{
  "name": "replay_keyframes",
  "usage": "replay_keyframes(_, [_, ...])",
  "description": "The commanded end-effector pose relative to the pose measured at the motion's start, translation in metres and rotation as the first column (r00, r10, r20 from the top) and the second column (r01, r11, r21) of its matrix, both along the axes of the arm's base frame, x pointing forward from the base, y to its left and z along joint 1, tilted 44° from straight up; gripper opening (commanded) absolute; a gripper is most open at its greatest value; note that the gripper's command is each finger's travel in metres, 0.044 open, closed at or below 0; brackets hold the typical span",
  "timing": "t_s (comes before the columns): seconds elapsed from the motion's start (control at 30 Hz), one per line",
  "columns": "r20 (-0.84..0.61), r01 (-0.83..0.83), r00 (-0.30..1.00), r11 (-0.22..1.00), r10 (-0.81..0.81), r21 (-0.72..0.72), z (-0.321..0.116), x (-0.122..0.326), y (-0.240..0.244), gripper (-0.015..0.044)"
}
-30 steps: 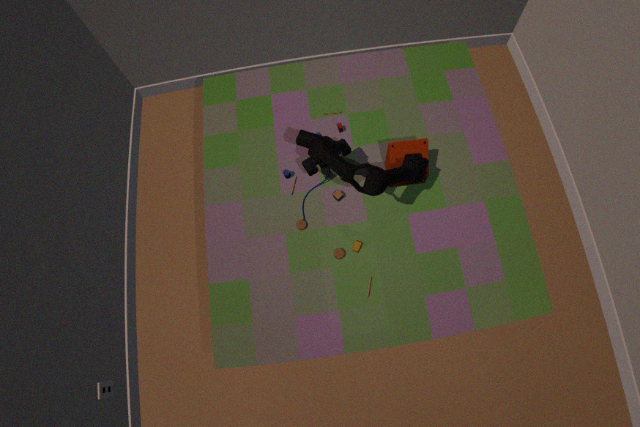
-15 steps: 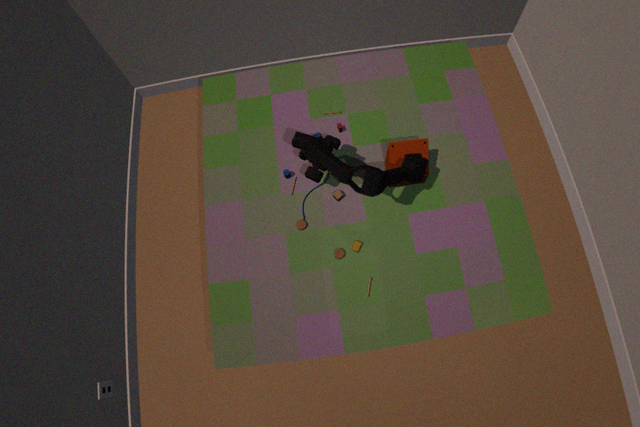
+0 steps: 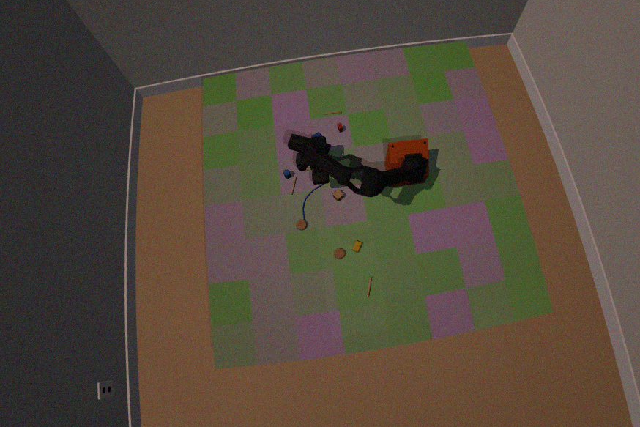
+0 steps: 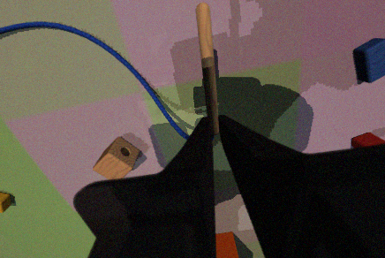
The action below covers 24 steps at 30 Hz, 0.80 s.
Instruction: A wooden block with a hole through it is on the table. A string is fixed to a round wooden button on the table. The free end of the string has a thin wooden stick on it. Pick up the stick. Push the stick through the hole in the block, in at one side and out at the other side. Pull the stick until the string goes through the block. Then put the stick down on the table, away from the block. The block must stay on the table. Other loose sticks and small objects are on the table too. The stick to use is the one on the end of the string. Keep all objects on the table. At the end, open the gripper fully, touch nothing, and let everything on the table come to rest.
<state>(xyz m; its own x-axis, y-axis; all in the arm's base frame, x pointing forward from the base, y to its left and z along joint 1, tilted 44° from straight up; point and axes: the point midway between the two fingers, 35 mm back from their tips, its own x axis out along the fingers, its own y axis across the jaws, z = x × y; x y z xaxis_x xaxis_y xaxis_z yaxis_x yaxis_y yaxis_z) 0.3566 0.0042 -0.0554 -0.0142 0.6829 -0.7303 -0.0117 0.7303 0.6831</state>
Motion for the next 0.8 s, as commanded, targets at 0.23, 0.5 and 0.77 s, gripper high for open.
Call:
replay_keyframes(0.23, [0.267, -0.281, 0.923, 0.959, 0.279, -0.028, 0.002, 0.012, 0.004, 0.0])
replay_keyframes(0.5, [0.441, -0.465, 0.771, 0.879, 0.459, -0.101, 0.004, 0.019, 0.006, 0.0])
replay_keyframes(0.77, [0.579, -0.61, 0.554, 0.765, 0.599, -0.208, 0.006, 0.026, 0.009, 0.0])
